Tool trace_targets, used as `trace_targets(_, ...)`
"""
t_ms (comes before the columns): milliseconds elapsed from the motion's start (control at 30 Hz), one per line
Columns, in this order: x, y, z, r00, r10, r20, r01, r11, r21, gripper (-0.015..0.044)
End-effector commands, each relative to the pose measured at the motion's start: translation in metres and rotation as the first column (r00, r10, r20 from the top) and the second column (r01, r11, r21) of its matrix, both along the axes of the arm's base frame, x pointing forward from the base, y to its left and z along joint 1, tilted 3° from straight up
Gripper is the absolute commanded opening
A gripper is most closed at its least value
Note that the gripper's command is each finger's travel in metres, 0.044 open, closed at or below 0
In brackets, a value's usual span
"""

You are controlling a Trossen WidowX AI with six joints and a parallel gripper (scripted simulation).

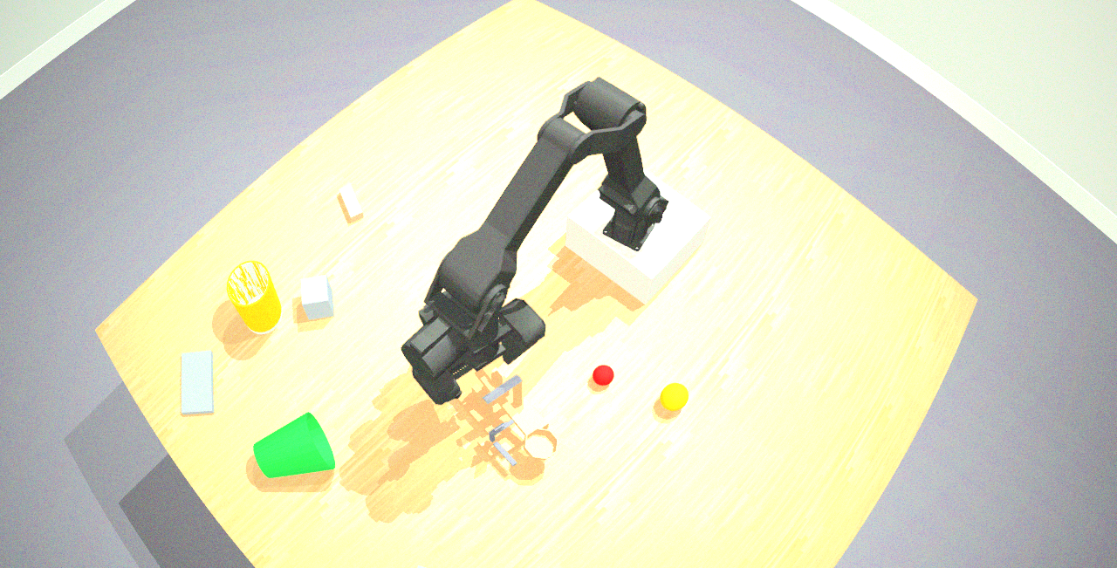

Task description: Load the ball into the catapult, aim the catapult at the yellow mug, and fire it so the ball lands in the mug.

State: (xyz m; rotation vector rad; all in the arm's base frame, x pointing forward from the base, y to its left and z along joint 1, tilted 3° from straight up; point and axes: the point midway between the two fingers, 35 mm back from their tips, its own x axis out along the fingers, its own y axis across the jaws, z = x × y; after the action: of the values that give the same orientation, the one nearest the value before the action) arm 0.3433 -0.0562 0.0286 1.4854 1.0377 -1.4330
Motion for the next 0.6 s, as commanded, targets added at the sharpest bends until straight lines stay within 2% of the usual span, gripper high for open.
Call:
trace_targets(0, -0.004, 0.0, -0.011, 1.0, -0.003, -0.015, 0.003, 1.0, -0.001, 0.044)
trace_targets(567, -0.005, 0.001, -0.038, 1.0, -0.003, -0.015, 0.003, 1.0, -0.001, 0.044)
